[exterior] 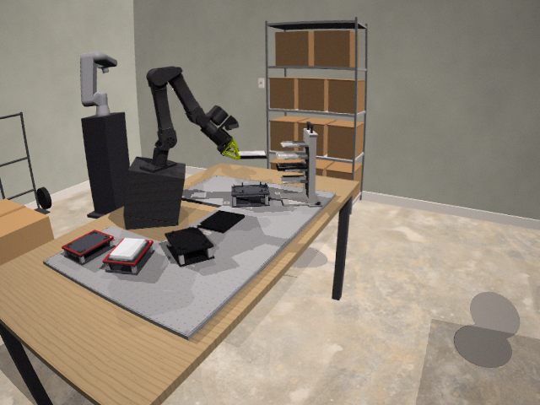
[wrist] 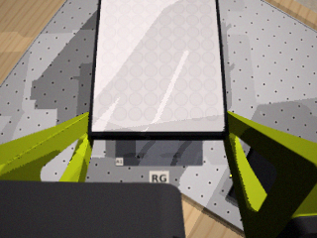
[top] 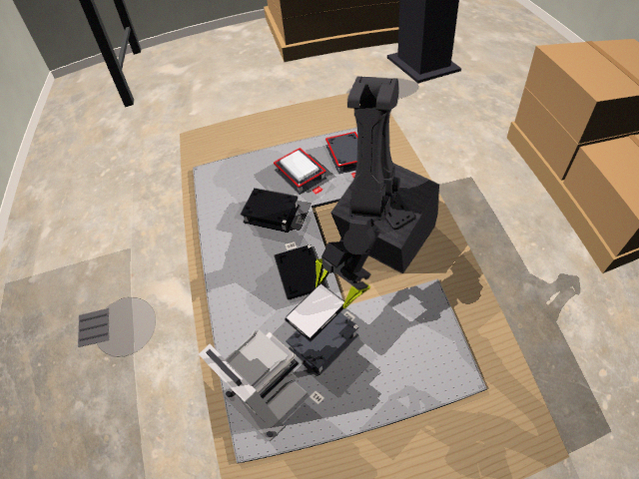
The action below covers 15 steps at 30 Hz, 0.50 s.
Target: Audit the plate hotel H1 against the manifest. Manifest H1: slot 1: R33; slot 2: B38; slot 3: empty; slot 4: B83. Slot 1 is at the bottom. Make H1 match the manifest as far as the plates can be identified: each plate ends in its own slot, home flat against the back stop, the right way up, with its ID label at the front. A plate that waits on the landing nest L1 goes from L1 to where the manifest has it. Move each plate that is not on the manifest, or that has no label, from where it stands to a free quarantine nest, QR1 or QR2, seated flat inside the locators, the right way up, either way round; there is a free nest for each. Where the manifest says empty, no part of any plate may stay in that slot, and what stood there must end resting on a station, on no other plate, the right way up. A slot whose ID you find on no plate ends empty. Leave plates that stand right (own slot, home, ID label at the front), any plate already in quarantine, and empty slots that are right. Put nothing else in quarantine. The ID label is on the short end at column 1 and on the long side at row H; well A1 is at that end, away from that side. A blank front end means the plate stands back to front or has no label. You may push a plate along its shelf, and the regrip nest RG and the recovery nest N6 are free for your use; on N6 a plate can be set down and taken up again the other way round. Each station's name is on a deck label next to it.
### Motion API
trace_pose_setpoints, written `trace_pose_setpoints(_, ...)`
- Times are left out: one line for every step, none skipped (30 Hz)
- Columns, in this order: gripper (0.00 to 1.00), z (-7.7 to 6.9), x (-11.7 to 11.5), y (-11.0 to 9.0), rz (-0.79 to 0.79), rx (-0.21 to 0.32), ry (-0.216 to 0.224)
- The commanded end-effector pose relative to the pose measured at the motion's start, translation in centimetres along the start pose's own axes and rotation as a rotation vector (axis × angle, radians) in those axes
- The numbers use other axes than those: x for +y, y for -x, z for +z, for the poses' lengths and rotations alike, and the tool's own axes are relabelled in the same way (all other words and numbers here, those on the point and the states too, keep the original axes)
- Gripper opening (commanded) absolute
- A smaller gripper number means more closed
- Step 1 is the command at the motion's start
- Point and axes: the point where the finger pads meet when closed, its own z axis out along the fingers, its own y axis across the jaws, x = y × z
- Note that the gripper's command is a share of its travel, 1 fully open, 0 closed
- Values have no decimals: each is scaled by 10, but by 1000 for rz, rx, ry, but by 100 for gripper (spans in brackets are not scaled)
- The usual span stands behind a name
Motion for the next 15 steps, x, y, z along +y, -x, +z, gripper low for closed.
trace_pose_setpoints(86, 4, -6, -9, -2, 9, -14)
trace_pose_setpoints(86, 4, -6, -9, -3, 9, -14)
trace_pose_setpoints(86, 5, -6, -9, -2, 9, -14)
trace_pose_setpoints(86, 5, -6, -10, -3, 9, -14)
trace_pose_setpoints(86, 5, -6, -10, -3, 9, -14)
trace_pose_setpoints(86, 6, -5, -7, 0, 4, -12)
trace_pose_setpoints(86, 6, -4, -5, 2, -1, -11)
trace_pose_setpoints(86, 6, -5, -8, 0, 4, -12)
trace_pose_setpoints(86, 6, -6, -11, -2, 9, -14)
trace_pose_setpoints(86, 6, -6, -11, -2, 9, -14)
trace_pose_setpoints(86, 6, -6, -11, -2, 9, -14)
trace_pose_setpoints(86, 7, -6, -12, -2, 9, -14)
trace_pose_setpoints(86, 7, -6, -12, -2, 9, -14)
trace_pose_setpoints(86, 7, -6, -13, -3, 9, -14)
trace_pose_setpoints(86, 8, -6, -13, -3, 9, -14)
